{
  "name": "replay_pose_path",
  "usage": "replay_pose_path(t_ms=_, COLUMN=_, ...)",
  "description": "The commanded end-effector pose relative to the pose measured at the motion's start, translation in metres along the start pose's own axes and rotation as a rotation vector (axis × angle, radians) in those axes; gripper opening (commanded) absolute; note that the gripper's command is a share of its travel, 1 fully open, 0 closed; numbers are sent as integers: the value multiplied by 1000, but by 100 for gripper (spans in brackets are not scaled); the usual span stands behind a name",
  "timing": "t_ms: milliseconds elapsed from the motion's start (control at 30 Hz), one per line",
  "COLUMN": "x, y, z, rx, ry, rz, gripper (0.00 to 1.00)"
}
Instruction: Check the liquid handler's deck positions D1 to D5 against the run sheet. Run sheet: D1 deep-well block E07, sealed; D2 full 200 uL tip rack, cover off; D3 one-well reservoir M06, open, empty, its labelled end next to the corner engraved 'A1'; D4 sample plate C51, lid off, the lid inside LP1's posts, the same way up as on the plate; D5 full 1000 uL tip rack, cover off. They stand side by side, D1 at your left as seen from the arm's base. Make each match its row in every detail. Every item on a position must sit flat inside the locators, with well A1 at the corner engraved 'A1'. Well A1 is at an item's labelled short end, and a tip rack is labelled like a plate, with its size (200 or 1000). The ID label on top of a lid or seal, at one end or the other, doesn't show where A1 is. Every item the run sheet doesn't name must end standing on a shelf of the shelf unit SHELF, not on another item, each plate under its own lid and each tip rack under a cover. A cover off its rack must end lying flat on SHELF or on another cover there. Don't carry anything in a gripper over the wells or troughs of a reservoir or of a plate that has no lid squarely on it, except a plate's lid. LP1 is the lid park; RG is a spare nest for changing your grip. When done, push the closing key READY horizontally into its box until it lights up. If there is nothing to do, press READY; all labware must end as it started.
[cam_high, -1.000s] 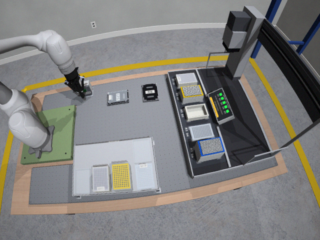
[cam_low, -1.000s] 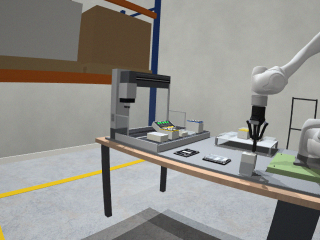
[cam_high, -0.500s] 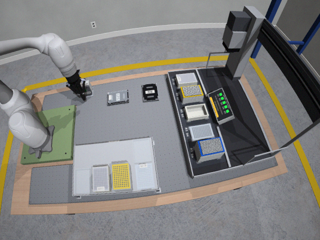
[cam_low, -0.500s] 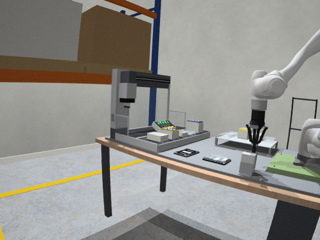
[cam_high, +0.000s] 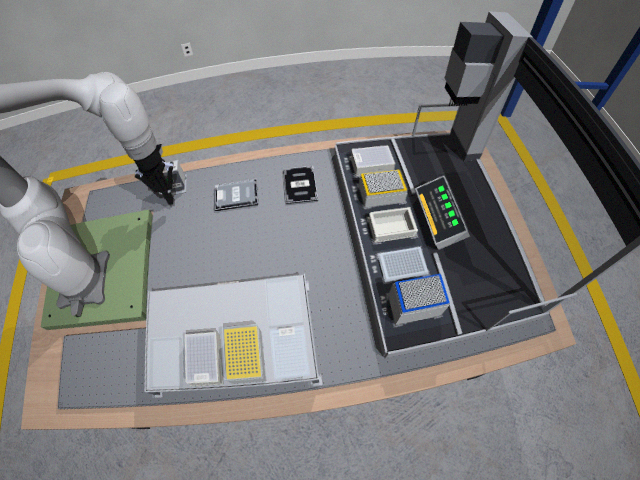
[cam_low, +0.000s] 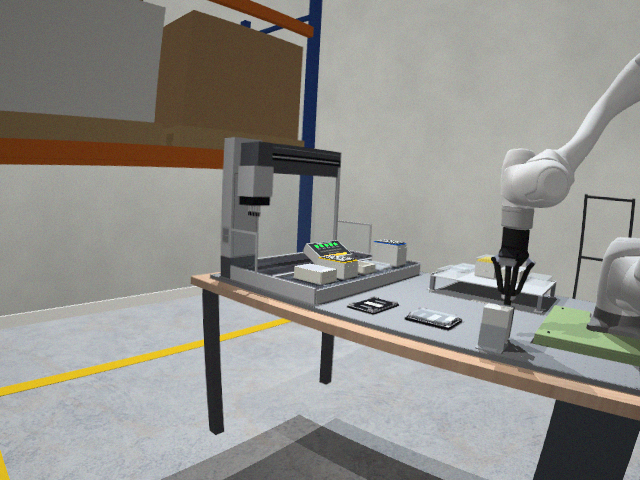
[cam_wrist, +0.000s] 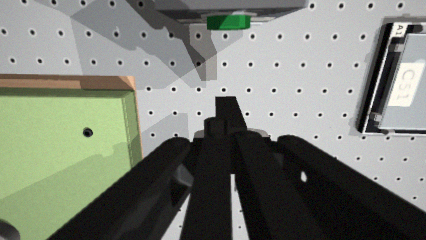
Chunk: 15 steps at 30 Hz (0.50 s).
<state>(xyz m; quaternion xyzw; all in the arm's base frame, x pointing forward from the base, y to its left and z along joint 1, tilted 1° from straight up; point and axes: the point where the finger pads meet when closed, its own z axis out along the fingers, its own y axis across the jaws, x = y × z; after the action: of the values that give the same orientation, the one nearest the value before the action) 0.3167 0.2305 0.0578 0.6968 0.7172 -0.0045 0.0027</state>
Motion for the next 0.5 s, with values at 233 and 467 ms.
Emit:
replay_pose_path(t_ms=233, x=2, y=0, z=3, rx=-1, ry=1, rz=0, gripper=10)
replay_pose_path(t_ms=467, x=10, y=0, z=3, rx=-1, ry=1, rz=0, gripper=10)
